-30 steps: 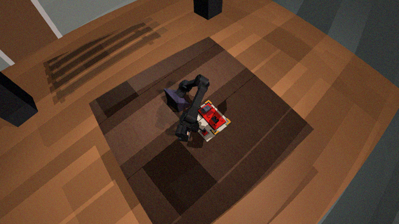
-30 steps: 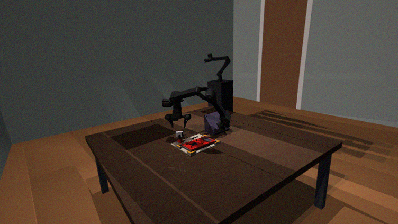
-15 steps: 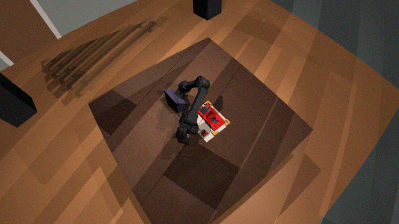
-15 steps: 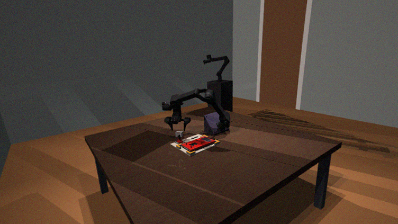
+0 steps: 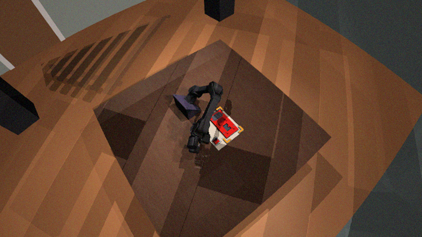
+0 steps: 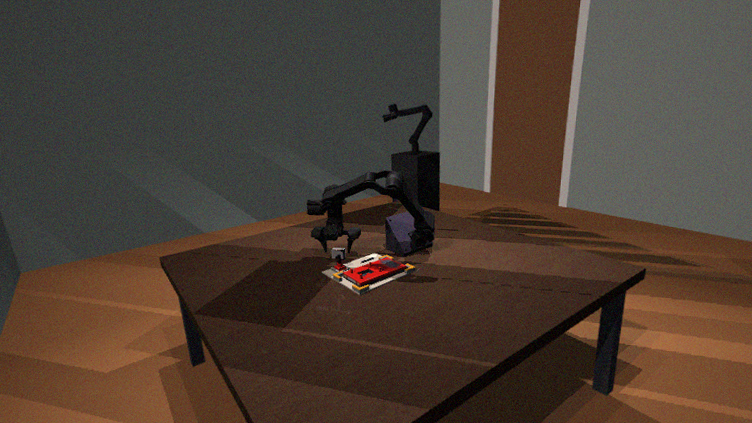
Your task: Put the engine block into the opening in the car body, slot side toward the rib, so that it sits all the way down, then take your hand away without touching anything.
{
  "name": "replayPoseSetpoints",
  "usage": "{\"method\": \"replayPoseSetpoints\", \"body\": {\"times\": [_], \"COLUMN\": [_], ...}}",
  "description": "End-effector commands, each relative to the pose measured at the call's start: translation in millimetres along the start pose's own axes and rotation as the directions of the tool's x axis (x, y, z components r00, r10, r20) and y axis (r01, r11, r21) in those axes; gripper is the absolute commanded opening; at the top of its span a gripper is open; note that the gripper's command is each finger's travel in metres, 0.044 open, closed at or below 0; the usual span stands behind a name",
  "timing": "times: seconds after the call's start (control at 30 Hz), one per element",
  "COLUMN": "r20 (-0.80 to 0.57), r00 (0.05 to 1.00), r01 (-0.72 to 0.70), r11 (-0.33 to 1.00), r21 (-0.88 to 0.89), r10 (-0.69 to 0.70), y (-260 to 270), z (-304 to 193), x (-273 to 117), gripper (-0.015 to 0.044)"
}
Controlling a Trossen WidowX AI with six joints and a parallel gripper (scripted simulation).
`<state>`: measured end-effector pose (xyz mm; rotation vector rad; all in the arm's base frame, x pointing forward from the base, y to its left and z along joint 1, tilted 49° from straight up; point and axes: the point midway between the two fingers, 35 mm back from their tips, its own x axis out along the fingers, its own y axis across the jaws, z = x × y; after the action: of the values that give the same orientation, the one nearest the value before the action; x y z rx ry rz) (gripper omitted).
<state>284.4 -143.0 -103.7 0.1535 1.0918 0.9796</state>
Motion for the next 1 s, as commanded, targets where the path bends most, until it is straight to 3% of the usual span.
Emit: {"method": "replayPoseSetpoints", "body": {"times": [0.0, 0.03, 0.3, 0.53, 0.77, 0.97], "r20": [0.002, 0.002, 0.002, 0.002, 0.009, 0.009], "r00": [1.0, 1.0, 1.0, 1.0, 1.0, 0.999], "r01": [-0.01, -0.01, -0.01, -0.01, 0.023, 0.033], "r11": [1.0, 1.0, 1.0, 1.0, 0.999, 0.999], "r21": [0.009, 0.009, 0.009, 0.009, 0.035, 0.042], "r10": [0.01, 0.01, 0.01, 0.01, -0.024, -0.033], "y": [3.0, 3.1, 3.1, 3.1, -1.8, -5.3], "z": [-0.5, -0.5, -0.5, -0.5, -2.3, -3.1], "x": [8.5, 8.7, 8.7, 8.7, 1.5, -10.6], "gripper": [0.044, 0.044, 0.023, 0.0183, 0.0, 0.0]}}
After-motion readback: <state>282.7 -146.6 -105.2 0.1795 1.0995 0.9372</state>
